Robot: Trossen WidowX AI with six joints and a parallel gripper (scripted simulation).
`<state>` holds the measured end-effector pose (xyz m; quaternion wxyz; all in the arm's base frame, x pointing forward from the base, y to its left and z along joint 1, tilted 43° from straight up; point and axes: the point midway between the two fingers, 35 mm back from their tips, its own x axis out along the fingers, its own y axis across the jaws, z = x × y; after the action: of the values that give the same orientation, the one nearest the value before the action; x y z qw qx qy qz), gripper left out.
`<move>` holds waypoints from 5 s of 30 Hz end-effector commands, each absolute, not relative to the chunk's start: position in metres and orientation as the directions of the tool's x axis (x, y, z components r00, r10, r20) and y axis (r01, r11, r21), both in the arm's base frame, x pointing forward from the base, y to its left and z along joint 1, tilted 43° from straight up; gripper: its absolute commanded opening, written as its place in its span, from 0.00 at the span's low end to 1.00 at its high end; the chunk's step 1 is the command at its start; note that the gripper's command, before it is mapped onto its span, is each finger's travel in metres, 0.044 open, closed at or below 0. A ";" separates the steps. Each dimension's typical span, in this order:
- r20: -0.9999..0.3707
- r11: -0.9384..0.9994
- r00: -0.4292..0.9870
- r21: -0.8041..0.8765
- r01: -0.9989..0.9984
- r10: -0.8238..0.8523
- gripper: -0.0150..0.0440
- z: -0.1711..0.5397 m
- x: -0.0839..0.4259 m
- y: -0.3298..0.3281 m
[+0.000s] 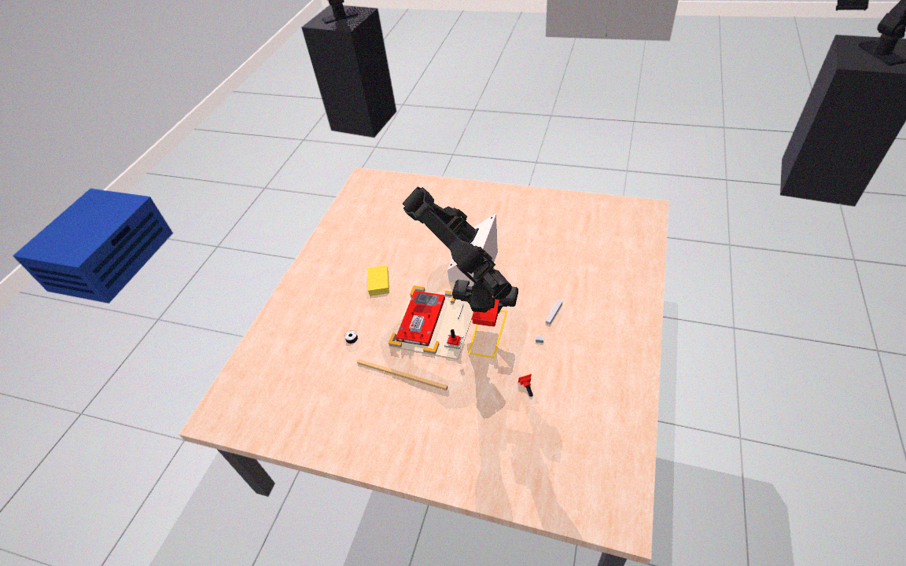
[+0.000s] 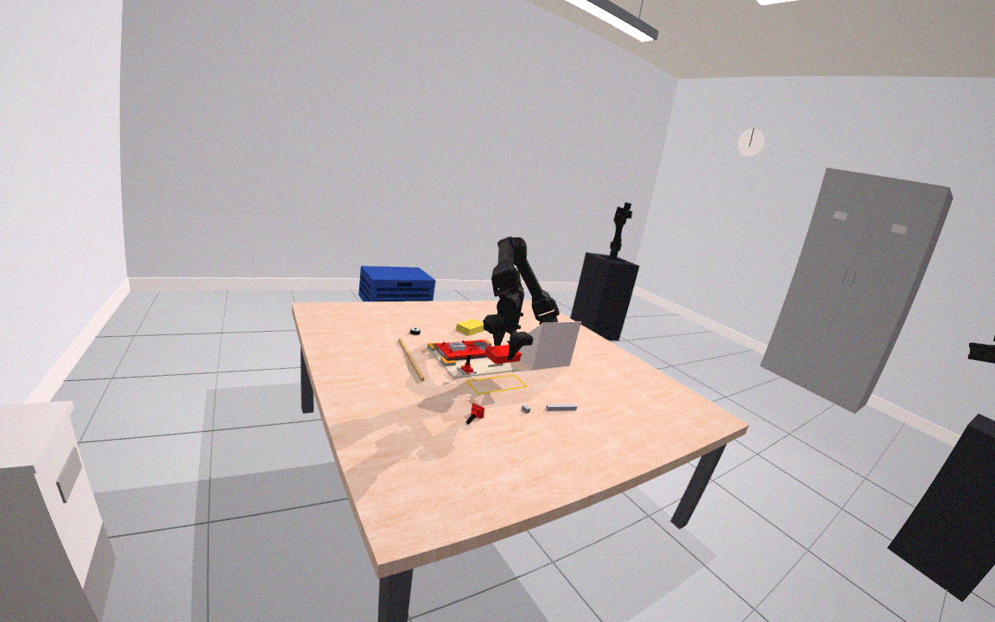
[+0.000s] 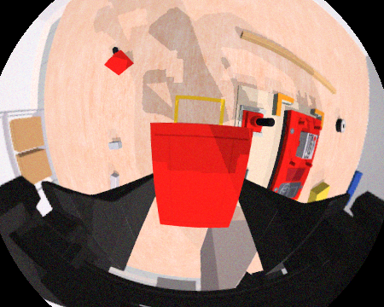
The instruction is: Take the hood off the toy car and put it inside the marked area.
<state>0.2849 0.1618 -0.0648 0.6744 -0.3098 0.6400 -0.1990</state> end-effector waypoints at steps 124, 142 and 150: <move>-0.738 0.728 0.102 -0.675 -0.124 -0.667 0.25 -0.123 0.293 0.108; -0.738 0.727 0.102 -0.675 -0.124 -0.667 0.25 -0.130 0.293 0.102; -0.738 0.727 0.102 -0.675 -0.124 -0.667 0.25 -0.133 0.294 0.099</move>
<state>0.2933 0.0999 -0.1320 0.6745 -0.3075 0.6399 -0.2025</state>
